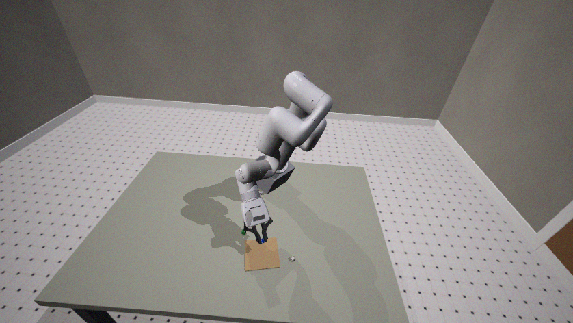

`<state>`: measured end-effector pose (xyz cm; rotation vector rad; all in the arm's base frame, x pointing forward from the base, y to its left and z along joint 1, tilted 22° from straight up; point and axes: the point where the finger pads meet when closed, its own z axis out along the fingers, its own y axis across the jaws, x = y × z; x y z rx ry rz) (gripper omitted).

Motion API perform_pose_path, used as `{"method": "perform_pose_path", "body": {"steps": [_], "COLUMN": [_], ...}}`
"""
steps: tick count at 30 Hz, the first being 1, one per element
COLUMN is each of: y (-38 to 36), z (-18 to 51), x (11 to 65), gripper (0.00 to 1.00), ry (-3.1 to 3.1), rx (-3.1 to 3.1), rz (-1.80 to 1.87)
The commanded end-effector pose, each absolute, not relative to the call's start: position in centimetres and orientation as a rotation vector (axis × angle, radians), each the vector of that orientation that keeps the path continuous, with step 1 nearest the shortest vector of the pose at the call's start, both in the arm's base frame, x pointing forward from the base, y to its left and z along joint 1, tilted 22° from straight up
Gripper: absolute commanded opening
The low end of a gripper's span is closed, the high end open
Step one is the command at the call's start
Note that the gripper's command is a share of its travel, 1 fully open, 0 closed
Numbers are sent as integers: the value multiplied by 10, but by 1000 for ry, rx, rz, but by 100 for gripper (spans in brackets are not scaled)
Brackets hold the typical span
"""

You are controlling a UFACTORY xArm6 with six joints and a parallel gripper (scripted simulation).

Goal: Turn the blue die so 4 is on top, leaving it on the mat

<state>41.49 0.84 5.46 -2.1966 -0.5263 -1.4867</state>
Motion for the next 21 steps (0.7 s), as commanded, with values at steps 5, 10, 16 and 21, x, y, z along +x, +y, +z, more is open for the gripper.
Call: {"method": "perform_pose_path", "body": {"steps": [5,10,16,21], "y": [14,19,26,28], "z": [37,19,-1,-7], "x": [420,424,429,431], "gripper": [11,11,11,11], "ry": [-526,-526,-526,-526], "rx": [-2196,-2196,-2196,-2196], "rz": [-1489,-1489,-1489,-1489]}}
